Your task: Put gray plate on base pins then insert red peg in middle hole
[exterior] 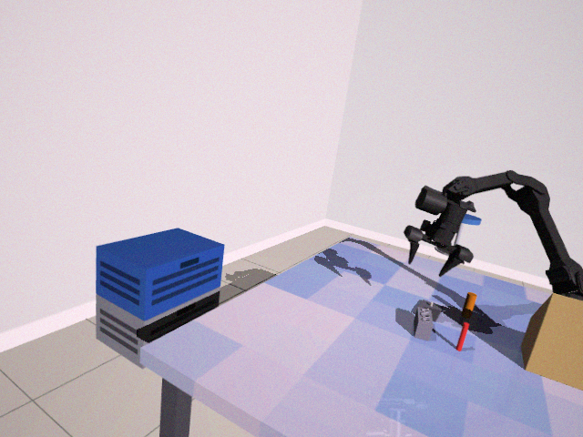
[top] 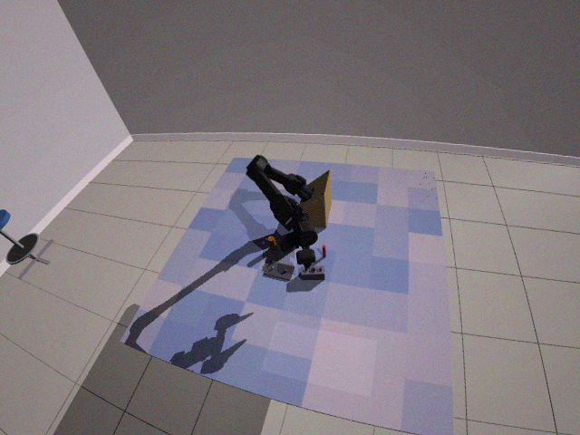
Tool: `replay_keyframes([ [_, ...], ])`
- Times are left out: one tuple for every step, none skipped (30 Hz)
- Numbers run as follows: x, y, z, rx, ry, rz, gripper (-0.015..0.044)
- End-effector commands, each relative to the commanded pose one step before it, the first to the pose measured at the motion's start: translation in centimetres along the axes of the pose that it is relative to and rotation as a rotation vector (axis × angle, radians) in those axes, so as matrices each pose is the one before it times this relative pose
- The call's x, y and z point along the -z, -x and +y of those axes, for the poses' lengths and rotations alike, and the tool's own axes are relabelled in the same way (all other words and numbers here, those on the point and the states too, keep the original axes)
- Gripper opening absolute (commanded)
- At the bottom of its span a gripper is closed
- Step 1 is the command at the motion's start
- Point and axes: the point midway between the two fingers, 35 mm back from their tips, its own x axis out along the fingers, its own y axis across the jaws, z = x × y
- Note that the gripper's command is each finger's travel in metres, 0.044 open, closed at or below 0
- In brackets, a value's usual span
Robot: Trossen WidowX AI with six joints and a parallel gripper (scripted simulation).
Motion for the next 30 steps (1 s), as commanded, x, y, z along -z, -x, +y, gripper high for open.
replay_keyframes([
  [2.225,-2.554,-3.225,0.21196,-0.1380,-0.00268,0.0440],
  [0.000,0.000,0.000,0.00000,0.0000,0.00000,0.0440],
  [0.000,0.000,0.000,0.00000,0.0000,0.00000,0.0440],
  [0.000,0.000,0.000,0.00000,0.0000,0.00000,0.0440],
  [0.000,0.000,0.000,0.00000,0.0000,0.00000,0.0440],
  [0.000,0.000,0.000,0.00000,0.0000,0.00000,0.0440],
  [-0.013,0.004,0.058,-0.00003,0.0000,-0.00001,0.0440],
  [-0.009,0.003,0.043,-0.00002,0.0000,-0.00001,0.0440],
  [0.000,0.000,0.000,0.00000,0.0000,0.00000,0.0440],
  [0.006,-0.272,0.027,-0.00009,0.0000,0.00006,0.0440],
  [0.012,-0.814,0.067,-0.00022,0.0000,0.00008,0.0440],
  [0.004,-1.351,0.066,-0.00024,-0.0001,-0.00020,0.0440],
  [-0.022,-1.721,-0.001,-0.00004,-0.0002,-0.00084,0.0440],
  [-0.035,-1.322,-0.068,0.00020,-0.0002,-0.00109,0.0440],
  [-0.028,-0.785,-0.068,0.00022,-0.0001,-0.00084,0.0440],
  [-0.010,-0.260,-0.027,0.00009,0.0000,-0.00031,0.0440],
  [0.000,0.000,0.000,0.00000,0.0000,0.00000,0.0440],
  [0.000,0.000,0.000,0.00000,0.0000,0.00000,0.0440],
  [0.000,0.000,0.000,0.00000,0.0000,0.00000,0.0440],
  [-0.013,-0.187,0.059,-0.00004,0.0000,-0.00006,0.0440],
  [-0.043,-0.563,0.171,-0.00008,-0.0001,-0.00026,0.0440],
  [-0.046,-0.565,0.162,-0.00003,-0.0001,-0.00037,0.0440],
  [-0.016,-0.189,0.052,0.00000,0.0000,-0.00015,0.0440],
  [0.000,0.000,0.000,0.00000,0.0000,0.00000,0.0440],
  [0.000,-0.028,0.002,-0.00001,0.0000,0.00001,0.0440],
  [0.001,-0.083,0.006,-0.00002,0.0000,0.00002,0.0440],
  [0.002,-0.138,0.009,-0.00003,0.0000,0.00002,0.0440],
  [0.002,-0.166,0.010,-0.00003,0.0000,0.00002,0.0440],
  [0.001,-0.166,0.009,-0.00003,0.0000,0.00001,0.0440],
  [0.001,-0.166,0.008,-0.00003,0.0000,0.00001,0.0440],
])
